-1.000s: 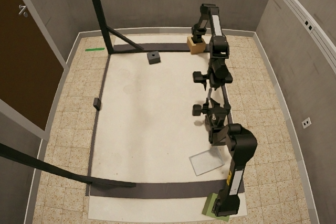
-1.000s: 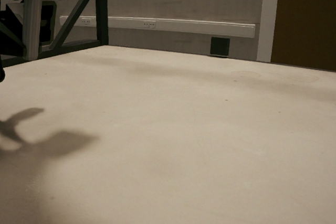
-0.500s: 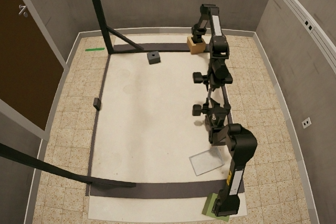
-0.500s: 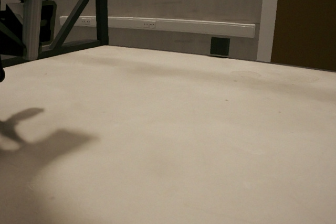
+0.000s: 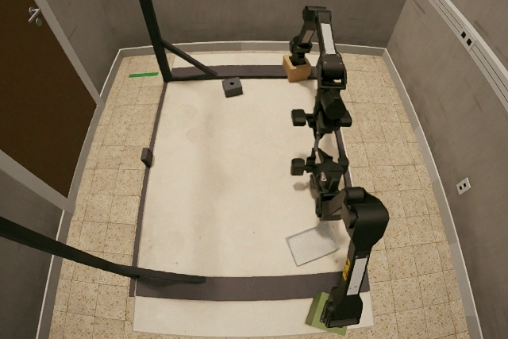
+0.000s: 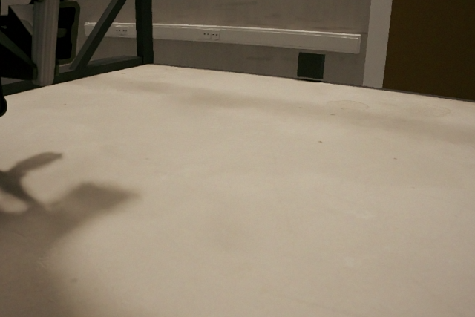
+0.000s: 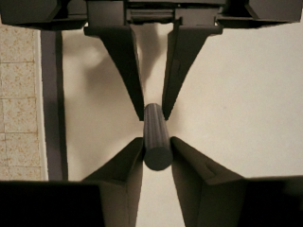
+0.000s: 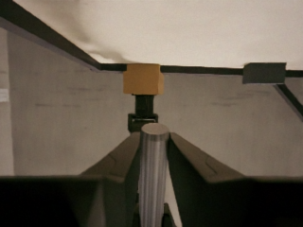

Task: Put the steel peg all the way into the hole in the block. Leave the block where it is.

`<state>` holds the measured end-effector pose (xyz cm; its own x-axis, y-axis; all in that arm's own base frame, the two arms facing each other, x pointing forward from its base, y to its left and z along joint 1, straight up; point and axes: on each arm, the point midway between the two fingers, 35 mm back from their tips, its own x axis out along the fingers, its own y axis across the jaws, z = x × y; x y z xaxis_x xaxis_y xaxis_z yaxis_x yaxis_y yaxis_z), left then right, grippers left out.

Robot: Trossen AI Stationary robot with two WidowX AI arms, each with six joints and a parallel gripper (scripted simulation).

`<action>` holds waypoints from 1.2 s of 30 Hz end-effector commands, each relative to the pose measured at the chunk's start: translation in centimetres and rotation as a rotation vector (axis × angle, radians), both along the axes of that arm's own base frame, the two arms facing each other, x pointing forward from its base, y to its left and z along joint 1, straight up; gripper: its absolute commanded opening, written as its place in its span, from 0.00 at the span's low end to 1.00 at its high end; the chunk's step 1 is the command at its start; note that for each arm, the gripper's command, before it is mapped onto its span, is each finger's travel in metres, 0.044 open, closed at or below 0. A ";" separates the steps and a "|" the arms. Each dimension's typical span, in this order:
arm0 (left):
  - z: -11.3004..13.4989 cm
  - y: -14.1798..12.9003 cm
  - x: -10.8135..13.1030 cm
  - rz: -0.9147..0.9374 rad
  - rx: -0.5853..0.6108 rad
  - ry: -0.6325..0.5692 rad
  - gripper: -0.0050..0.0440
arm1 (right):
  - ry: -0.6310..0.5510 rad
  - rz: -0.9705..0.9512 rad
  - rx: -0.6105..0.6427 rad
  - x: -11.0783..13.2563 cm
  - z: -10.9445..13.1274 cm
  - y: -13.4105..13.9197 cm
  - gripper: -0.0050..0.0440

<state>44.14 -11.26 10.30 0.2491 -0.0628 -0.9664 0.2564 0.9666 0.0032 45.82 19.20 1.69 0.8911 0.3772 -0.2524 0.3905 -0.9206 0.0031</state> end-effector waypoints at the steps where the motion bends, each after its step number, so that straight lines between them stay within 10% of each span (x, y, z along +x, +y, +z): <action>1: 1.2 0.0 0.3 -0.001 -0.008 -0.031 0.10 | -0.031 -0.001 0.014 0.4 1.4 0.2 0.25; 9: 1.2 0.0 0.3 -0.001 -0.008 -0.031 0.10 | -0.038 -0.001 0.017 0.1 1.9 0.1 0.51; 24: 1.2 0.0 0.3 -0.001 -0.008 -0.031 0.00 | -0.042 0.010 -0.009 -4.9 3.1 -2.2 0.51; 36: 1.3 -2.2 -4.2 0.001 -0.009 -0.035 0.00 | -0.231 0.218 -0.473 -7.6 6.7 -3.8 0.51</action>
